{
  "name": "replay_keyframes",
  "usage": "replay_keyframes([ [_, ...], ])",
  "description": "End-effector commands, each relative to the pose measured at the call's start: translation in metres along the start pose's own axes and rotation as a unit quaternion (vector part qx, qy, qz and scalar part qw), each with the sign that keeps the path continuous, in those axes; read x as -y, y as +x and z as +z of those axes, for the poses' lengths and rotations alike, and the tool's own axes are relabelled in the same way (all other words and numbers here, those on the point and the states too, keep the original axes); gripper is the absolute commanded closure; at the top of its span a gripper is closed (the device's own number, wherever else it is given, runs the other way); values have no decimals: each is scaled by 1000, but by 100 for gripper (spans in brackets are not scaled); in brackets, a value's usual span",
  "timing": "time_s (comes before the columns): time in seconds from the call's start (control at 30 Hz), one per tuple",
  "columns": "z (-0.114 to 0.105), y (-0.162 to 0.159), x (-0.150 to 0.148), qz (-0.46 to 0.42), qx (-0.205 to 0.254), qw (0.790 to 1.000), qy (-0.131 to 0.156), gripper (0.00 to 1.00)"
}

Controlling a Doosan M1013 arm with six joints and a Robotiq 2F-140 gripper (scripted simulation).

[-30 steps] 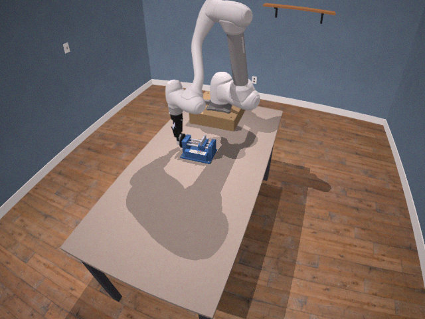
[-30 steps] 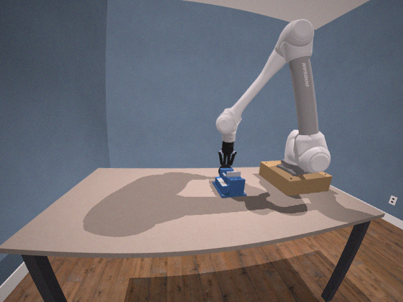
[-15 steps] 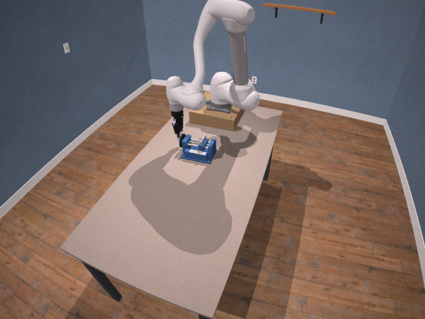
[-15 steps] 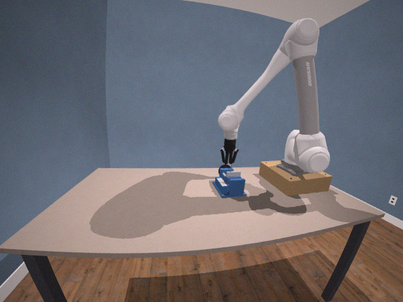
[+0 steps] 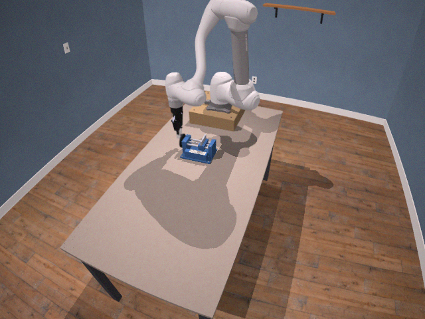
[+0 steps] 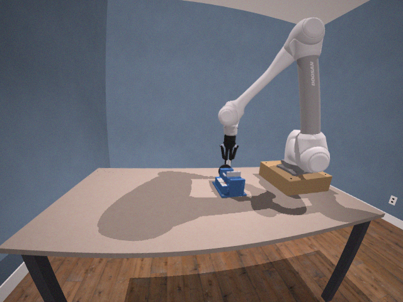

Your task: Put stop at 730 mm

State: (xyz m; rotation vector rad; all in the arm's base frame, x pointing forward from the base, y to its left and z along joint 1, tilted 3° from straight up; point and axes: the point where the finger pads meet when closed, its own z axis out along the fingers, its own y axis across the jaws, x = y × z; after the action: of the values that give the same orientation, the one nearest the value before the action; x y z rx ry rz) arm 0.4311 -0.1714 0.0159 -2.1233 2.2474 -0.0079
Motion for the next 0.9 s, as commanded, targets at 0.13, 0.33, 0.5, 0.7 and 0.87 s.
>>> replay_keyframes([
  [0.13, -13, 0, 15, 1, 0, 1000, 1, 96],
  [0.33, -16, 0, 26, 1, 0, 1000, 1, 96],
  [0.5, -15, 0, 36, 1, 0, 1000, 1, 96],
  [0.7, -13, 0, 44, 1, 0, 1000, 1, 96],
  [0.87, -10, 0, 48, 1, 0, 1000, 1, 96],
])
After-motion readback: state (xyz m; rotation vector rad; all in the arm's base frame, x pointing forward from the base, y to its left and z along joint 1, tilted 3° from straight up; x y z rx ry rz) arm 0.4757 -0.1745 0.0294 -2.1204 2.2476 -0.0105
